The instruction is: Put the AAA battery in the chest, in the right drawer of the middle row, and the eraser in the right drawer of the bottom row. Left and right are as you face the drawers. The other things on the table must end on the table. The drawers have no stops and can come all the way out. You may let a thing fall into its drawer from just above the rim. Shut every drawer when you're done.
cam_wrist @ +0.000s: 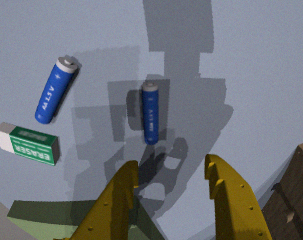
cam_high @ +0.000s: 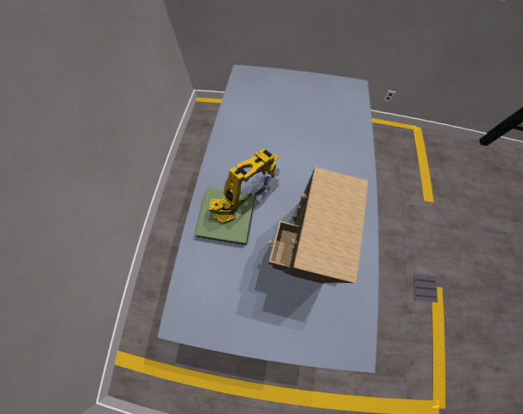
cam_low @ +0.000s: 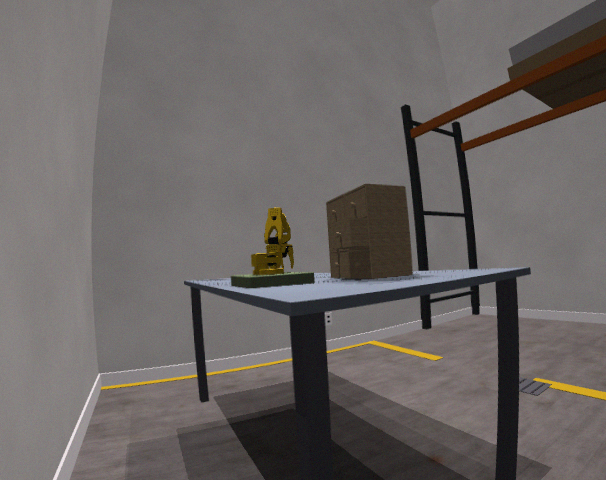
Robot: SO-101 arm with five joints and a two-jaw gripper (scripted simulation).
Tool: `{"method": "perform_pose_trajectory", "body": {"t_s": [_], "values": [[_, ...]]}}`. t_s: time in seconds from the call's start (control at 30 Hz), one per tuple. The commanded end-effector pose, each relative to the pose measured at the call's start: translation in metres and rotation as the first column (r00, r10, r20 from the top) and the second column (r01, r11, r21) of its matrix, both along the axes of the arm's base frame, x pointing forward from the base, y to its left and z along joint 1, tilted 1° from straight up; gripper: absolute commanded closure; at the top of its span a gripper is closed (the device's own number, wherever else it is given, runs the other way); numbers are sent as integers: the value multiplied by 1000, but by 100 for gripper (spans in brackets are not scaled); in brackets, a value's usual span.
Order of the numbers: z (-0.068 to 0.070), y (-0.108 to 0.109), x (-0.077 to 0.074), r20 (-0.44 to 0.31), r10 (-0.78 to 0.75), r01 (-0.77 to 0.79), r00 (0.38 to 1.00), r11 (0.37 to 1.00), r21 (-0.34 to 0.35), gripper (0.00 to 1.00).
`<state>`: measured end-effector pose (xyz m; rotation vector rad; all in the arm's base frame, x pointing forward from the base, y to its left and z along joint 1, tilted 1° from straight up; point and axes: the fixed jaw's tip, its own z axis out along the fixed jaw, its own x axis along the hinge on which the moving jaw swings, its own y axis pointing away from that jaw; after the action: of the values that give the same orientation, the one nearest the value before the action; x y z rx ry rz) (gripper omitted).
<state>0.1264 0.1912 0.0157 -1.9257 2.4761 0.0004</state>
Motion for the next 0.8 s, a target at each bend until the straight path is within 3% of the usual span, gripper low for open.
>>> {"method": "perform_pose_trajectory", "body": {"t_s": [0.0,0.77], "values": [[-5,-1,-4,-9,15,-15,1000,1000,-11,81],[-10,-1,-6,-9,15,-15,1000,1000,-11,81]]}}
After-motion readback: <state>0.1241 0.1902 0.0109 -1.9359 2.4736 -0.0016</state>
